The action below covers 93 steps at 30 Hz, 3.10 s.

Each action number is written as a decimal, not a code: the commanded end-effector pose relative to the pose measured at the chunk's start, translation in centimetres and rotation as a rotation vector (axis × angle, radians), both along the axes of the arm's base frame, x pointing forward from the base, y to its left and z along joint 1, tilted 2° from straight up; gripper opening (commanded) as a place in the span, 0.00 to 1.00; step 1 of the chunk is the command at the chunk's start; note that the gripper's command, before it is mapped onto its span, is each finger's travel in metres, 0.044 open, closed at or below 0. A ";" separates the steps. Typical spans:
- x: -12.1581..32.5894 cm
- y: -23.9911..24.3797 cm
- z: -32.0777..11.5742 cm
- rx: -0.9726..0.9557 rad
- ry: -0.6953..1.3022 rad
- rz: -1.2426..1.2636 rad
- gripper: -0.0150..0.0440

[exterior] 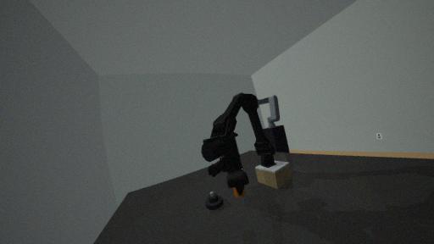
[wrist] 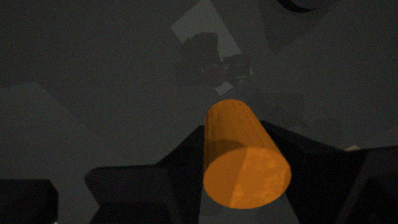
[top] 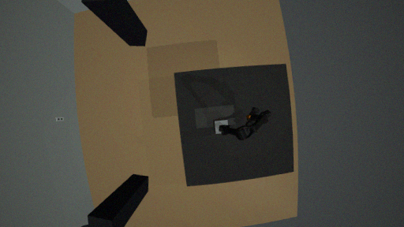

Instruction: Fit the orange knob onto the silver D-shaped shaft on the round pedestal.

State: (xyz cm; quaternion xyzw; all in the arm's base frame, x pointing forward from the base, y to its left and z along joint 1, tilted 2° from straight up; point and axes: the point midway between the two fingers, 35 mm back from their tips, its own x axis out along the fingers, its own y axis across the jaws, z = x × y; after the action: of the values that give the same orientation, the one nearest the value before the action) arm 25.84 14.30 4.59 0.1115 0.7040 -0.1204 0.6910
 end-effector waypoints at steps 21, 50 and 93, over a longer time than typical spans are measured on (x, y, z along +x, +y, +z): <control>-0.7 -0.5 6.3 0.221 -0.083 -0.003 0.25; -1.4 -1.6 12.4 0.806 -0.283 -0.011 0.25; -1.5 -2.1 12.7 0.979 -0.337 -0.021 0.25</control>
State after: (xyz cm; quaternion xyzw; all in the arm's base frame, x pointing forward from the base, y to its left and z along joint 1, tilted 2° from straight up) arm 24.21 12.22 17.16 0.4474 0.5571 0.2342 0.6593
